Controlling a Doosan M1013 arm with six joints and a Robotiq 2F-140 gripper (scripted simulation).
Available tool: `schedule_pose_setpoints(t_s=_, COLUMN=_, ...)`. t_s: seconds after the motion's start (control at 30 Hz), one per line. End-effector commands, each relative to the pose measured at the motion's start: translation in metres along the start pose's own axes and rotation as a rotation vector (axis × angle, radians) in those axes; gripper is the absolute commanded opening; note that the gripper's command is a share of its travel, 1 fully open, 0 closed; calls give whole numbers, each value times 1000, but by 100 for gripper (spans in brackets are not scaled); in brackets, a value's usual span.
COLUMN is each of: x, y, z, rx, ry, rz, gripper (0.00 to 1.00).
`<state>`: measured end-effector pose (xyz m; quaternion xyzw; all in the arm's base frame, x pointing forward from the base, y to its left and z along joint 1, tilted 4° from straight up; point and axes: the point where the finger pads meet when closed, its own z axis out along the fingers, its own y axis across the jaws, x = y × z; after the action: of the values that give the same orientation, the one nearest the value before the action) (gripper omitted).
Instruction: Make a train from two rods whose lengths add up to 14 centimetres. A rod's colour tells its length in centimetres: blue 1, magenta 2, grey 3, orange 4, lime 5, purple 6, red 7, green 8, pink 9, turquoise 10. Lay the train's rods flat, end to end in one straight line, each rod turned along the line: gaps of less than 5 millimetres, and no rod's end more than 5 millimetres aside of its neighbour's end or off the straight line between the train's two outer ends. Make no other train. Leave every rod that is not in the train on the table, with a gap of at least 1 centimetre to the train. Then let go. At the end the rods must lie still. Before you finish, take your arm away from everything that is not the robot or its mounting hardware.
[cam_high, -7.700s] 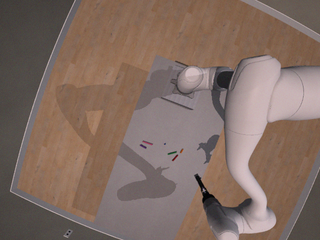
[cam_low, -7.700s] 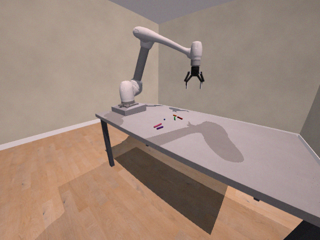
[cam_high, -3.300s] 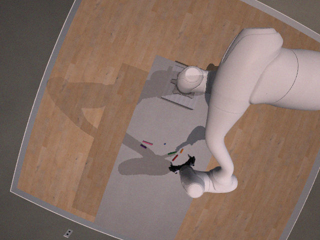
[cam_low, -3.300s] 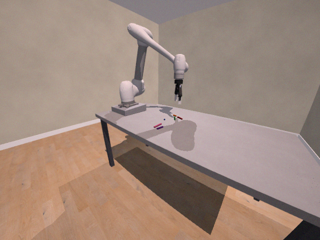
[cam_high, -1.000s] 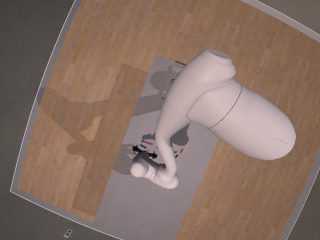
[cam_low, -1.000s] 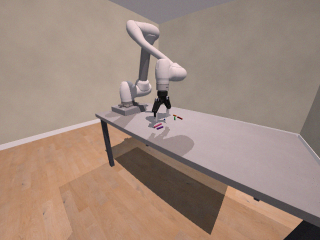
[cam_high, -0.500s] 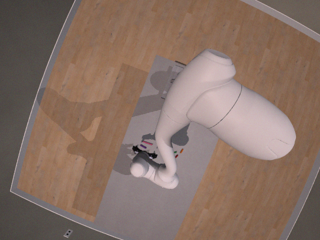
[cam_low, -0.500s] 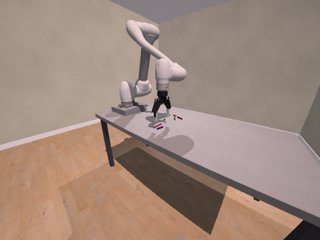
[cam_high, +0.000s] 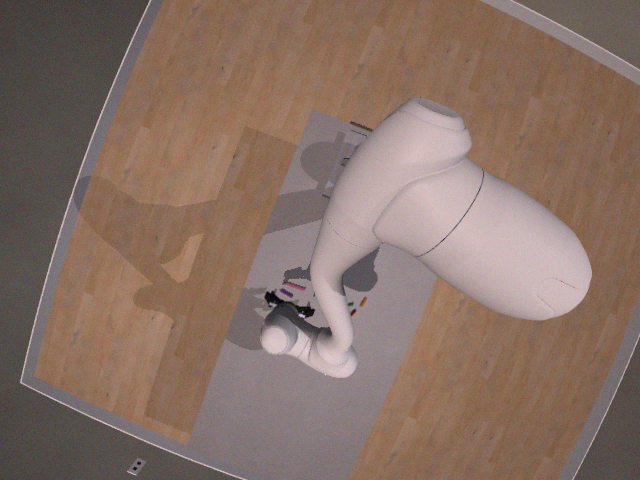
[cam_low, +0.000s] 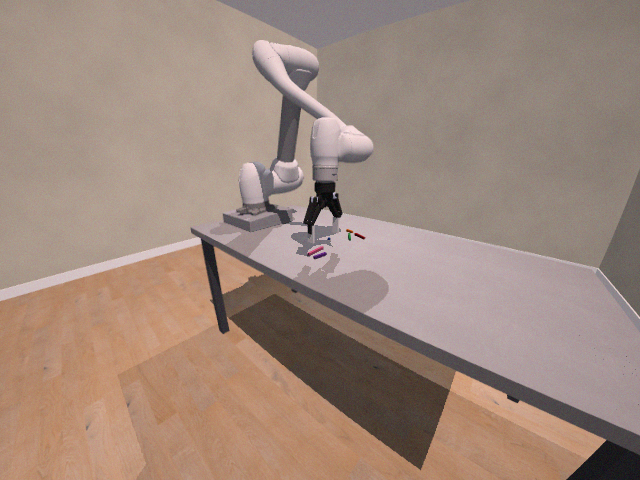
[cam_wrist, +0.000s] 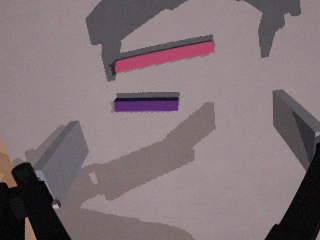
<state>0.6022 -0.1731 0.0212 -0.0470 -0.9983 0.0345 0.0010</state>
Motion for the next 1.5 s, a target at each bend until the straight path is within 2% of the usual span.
schedule_pose_setpoints(t_s=0.0, x=0, y=0, z=0, rx=0, ry=0, rz=0, gripper=100)
schedule_pose_setpoints(t_s=1.17, x=0, y=0, z=0, rx=0, ry=0, rz=-3, gripper=100)
schedule_pose_setpoints(t_s=1.47, x=1, y=2, z=0, rx=0, ry=0, rz=-99, gripper=100)
